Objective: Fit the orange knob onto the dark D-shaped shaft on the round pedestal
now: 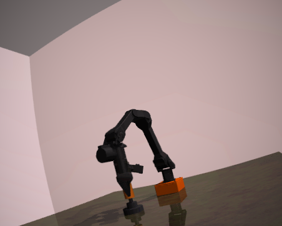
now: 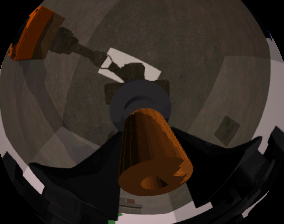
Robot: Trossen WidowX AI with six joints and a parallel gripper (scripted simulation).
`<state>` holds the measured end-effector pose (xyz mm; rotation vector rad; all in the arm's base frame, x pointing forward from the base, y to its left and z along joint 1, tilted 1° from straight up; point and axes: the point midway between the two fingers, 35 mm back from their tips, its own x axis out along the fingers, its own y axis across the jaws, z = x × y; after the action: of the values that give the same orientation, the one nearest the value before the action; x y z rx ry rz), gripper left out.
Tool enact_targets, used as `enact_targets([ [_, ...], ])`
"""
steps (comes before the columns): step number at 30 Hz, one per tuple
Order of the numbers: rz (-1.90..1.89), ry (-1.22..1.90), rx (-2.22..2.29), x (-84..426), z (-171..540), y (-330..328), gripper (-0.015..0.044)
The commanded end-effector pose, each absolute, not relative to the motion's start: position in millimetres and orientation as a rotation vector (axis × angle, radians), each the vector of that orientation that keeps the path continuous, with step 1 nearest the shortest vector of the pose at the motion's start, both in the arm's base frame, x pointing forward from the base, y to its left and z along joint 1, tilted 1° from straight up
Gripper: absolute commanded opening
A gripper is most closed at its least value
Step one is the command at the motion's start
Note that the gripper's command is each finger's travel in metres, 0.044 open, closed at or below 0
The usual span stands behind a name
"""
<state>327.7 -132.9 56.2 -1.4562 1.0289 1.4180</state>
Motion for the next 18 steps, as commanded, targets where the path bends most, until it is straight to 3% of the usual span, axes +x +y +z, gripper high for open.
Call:
enact_targets([
  [1,1.493,0.965,-1.537,326.3,57.3,-132.5,0.0000],
  [18,1.521,0.939,-1.566,327.1,55.3,-132.8,0.0000],
])
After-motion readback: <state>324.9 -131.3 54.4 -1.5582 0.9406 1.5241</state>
